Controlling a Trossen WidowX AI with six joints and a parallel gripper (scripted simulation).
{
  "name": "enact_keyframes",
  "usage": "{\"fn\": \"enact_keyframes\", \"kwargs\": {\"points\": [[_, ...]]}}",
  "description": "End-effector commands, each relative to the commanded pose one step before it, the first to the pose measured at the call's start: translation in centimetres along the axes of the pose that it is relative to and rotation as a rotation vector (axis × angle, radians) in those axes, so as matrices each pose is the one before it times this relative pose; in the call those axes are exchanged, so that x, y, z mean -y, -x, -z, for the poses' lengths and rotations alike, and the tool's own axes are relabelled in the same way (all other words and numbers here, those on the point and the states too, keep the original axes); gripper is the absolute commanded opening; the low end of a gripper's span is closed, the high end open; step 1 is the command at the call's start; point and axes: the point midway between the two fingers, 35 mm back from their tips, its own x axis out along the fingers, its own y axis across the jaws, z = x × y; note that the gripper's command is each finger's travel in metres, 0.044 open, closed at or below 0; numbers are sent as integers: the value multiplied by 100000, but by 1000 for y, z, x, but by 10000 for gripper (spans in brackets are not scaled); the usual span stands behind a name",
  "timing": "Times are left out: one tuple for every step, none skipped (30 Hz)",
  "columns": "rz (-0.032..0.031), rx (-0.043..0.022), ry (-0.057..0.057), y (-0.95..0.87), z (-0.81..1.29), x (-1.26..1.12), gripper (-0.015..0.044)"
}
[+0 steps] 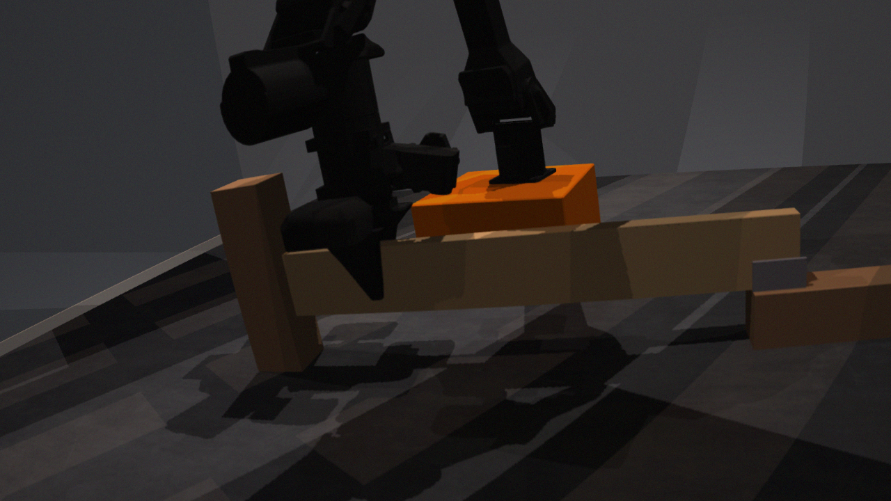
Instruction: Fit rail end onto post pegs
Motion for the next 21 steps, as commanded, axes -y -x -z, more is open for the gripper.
{"fn": "enact_keyframes", "kwargs": {"points": [[-29, 7, 16, -7, -11, -6, 184], [0, 0, 0, 0, 0, 0, 210], [0, 0, 0, 0, 0, 0, 236], [0, 0, 0, 0, 0, 0, 263], [0, 0, 0, 0, 0, 0, 289], [0, 0, 0, 0, 0, 0, 315], [0, 0, 0, 0, 0, 0, 341], [0, 0, 0, 0, 0, 0, 368], [0, 0, 0, 0, 0, 0, 394], [0, 0, 0, 0, 0, 0, 420], [0, 0, 0, 0, 0, 0, 440], [0, 0, 0, 0, 0, 0, 440], [0, 0, 0, 0, 0, 0, 440], [0, 0, 0, 0, 0, 0, 440], [0, 0, 0, 0, 0, 0, 440], [0, 0, 0, 0, 0, 0, 440], [0, 0, 0, 0, 0, 0, 440], [15, -38, -5, 167, -171, 18, 440], [48, -113, -16, 500, -515, 42, 440], [89, -184, -27, 831, -859, 29, 440], [99, -177, -27, 828, -858, -23, 440]]}}
